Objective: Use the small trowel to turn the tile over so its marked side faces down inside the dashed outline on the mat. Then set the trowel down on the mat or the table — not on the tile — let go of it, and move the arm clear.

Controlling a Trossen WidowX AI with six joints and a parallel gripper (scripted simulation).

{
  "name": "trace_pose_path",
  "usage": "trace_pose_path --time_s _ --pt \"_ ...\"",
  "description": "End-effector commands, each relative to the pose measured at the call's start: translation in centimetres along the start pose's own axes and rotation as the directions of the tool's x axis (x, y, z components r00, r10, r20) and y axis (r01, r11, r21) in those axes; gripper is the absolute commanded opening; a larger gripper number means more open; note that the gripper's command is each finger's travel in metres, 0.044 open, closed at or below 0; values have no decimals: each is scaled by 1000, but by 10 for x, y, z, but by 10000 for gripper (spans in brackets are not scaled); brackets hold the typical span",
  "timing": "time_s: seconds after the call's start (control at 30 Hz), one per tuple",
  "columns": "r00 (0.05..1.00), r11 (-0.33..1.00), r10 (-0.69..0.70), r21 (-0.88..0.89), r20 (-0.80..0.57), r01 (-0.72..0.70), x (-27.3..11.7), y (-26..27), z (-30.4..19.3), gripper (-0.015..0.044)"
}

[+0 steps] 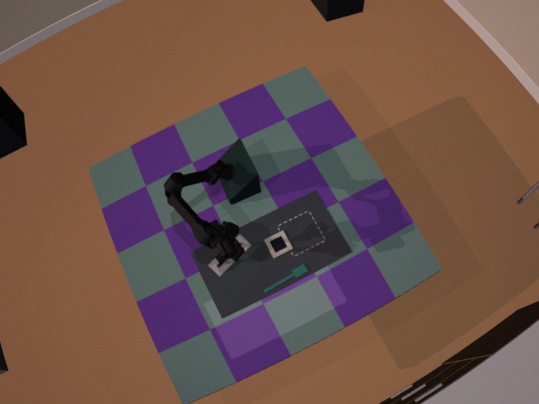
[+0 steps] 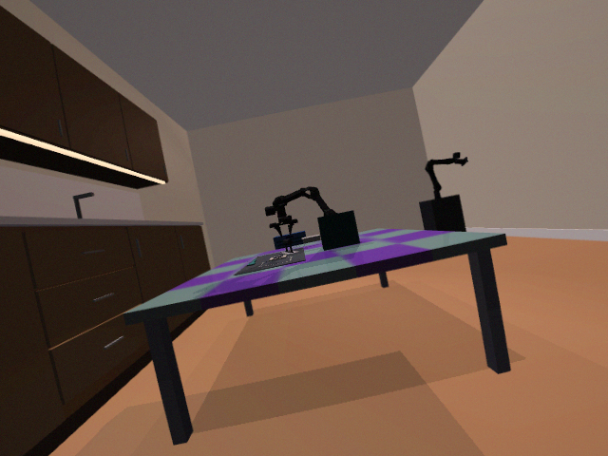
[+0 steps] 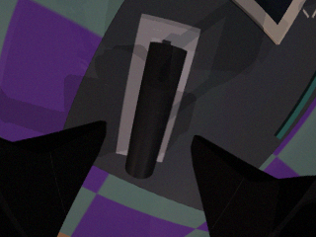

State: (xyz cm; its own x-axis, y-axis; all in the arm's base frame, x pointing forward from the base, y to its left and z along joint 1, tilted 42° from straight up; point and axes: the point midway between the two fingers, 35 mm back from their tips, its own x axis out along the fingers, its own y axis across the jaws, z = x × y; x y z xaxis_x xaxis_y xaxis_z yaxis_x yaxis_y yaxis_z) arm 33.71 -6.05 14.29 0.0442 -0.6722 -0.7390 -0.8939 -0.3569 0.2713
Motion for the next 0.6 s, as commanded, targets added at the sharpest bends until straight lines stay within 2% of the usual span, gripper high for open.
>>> trace_pose_path --time_s 0.0,0.13,0.57 --pt "1000 1000 -10 4 -3 10 -9 -2 0 300" --pt "1000 998 -21 59 8 21 -7 -1 1 300" --pt "990 889 -118 453 77 70 2 5 7 300"
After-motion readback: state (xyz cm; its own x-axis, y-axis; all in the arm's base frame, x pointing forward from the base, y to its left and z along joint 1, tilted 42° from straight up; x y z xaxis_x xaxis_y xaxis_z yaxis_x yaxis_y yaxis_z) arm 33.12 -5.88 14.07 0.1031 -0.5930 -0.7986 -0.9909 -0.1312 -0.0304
